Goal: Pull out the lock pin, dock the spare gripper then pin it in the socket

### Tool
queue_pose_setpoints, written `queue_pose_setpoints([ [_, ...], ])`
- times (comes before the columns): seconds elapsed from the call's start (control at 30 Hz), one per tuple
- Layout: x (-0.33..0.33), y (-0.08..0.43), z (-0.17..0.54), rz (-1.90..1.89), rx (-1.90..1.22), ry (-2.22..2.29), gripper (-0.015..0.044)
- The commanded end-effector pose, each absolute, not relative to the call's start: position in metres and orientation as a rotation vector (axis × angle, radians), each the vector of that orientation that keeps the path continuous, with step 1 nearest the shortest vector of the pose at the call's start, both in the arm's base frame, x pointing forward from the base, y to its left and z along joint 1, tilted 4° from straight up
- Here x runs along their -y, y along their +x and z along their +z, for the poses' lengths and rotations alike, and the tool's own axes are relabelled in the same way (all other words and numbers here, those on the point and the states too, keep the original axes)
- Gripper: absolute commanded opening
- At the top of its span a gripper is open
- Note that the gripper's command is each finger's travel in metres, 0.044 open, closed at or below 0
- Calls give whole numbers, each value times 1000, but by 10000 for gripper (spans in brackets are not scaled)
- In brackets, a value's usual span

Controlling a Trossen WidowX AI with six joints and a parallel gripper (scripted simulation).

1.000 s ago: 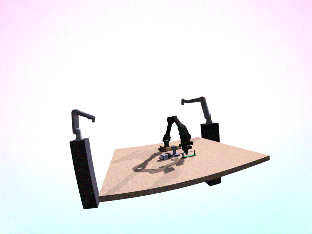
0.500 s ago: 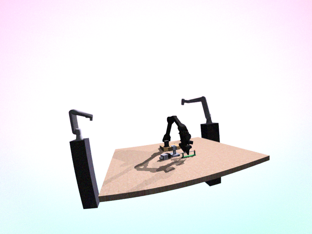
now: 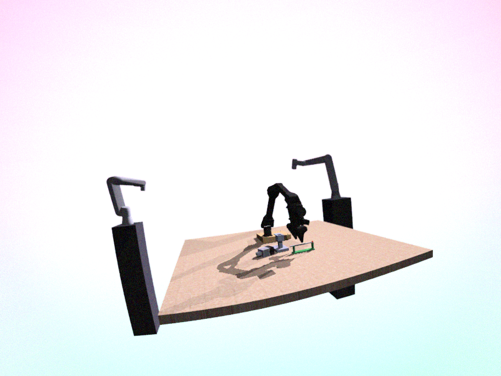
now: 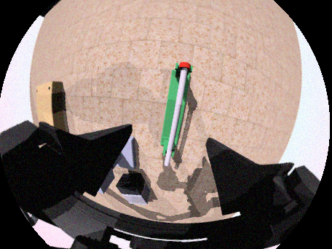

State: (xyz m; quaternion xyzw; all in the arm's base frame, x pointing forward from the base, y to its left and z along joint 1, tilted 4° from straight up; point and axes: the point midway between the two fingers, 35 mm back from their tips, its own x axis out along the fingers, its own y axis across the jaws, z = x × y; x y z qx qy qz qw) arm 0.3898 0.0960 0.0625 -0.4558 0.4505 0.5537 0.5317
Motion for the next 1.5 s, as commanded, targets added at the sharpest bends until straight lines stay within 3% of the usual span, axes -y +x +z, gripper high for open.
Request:
queue_pose_setpoints([
  [0.0,-95,390,73,1321,-1074,-1088,440],
  [1.07,-91,390,157,1300,-1090,-1072,440],
  [1.47,3,379,134,143,-1442,-329,440],
])
